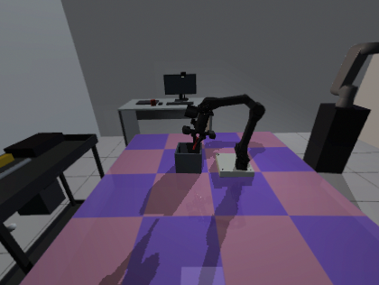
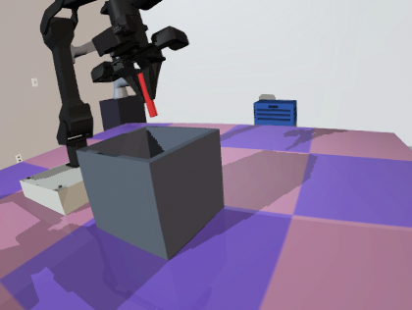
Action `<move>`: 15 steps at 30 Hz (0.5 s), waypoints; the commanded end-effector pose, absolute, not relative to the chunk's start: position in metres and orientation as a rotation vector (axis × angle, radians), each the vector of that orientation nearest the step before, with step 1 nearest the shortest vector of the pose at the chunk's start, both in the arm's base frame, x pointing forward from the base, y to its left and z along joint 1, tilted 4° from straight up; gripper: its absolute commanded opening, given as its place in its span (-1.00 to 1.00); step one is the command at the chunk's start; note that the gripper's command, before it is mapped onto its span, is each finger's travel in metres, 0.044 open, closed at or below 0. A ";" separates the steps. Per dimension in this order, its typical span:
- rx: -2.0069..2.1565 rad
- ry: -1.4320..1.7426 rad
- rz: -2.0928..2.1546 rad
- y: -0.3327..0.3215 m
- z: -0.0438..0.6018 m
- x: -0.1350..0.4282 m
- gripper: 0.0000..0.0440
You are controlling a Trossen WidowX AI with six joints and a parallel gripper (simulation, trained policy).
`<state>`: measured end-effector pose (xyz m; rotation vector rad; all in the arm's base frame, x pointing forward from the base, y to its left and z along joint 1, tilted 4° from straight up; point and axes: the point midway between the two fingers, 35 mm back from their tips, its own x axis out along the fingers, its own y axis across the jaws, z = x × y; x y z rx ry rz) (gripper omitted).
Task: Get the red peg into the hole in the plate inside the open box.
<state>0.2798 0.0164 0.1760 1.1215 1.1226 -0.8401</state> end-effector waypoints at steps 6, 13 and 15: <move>1.115 1.153 -0.876 -0.003 0.165 0.289 -1.00; 1.109 1.176 -0.902 -0.017 0.151 0.296 -1.00; 1.107 1.184 -0.909 -0.021 0.146 0.298 -1.00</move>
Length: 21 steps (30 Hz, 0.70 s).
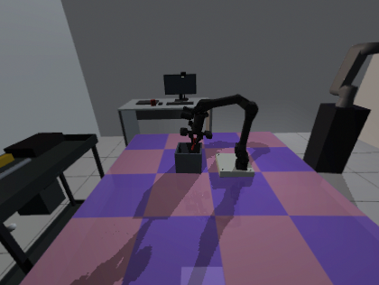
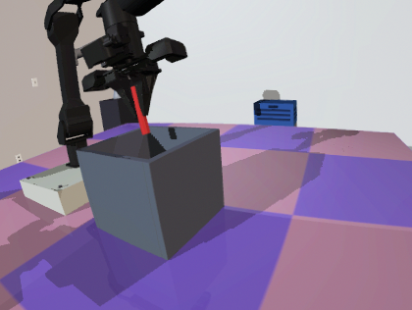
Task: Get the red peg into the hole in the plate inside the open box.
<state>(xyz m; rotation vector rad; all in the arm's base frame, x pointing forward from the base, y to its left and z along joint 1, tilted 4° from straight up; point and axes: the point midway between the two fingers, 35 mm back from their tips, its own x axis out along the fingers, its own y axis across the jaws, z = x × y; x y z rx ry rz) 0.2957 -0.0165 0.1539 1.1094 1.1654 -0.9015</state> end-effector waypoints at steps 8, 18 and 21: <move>1.108 1.219 -0.912 -0.029 0.123 0.306 -1.00; 1.110 1.249 -0.894 -0.034 0.098 0.318 -1.00; 1.104 1.259 -0.888 -0.035 0.090 0.320 -1.00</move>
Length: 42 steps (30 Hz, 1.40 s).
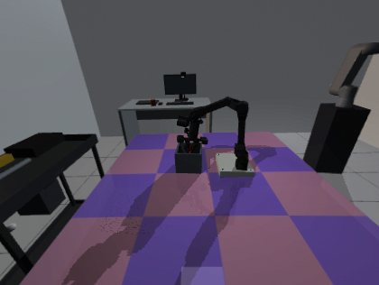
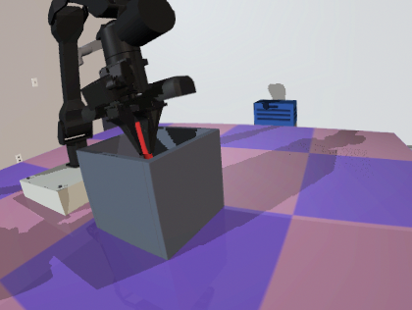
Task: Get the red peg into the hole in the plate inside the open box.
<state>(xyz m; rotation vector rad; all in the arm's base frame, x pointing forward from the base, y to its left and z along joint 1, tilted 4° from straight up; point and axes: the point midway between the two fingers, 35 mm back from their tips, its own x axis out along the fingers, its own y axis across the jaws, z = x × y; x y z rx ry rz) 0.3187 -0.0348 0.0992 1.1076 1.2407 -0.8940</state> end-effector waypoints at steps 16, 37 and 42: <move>1.037 1.322 -0.888 -0.039 0.052 0.324 -0.46; 1.222 1.363 -0.761 -0.046 0.096 0.350 -0.13; 1.275 1.356 -0.705 -0.047 0.112 0.357 -0.06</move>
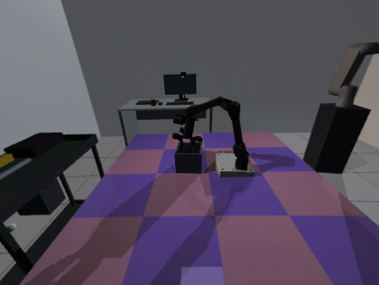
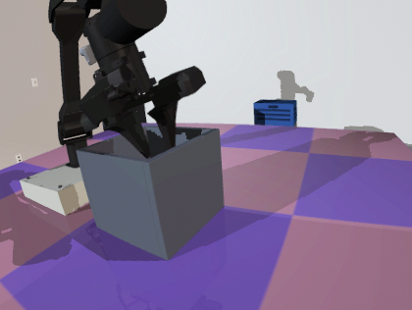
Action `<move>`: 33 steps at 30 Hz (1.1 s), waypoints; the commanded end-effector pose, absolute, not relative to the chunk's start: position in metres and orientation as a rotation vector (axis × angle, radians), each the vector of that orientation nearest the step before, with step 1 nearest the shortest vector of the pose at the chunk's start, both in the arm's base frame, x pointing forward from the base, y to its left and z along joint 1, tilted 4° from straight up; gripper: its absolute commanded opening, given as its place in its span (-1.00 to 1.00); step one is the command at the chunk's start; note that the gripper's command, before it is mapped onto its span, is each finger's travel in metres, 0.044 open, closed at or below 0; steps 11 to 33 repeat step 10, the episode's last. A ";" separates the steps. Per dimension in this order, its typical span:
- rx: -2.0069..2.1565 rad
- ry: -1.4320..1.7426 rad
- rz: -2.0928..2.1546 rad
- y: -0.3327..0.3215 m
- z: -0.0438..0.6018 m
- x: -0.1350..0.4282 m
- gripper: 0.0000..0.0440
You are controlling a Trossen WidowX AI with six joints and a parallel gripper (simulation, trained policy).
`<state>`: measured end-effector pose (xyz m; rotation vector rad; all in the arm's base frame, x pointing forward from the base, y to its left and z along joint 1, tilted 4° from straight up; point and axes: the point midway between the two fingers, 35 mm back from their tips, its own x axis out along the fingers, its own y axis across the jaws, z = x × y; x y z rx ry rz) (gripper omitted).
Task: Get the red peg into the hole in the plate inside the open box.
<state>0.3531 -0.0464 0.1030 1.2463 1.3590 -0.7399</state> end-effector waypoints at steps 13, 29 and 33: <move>1.347 1.333 -0.603 -0.052 0.140 0.369 0.06; 1.347 1.333 -0.603 -0.052 0.140 0.369 0.06; 1.347 1.333 -0.603 -0.052 0.140 0.369 0.06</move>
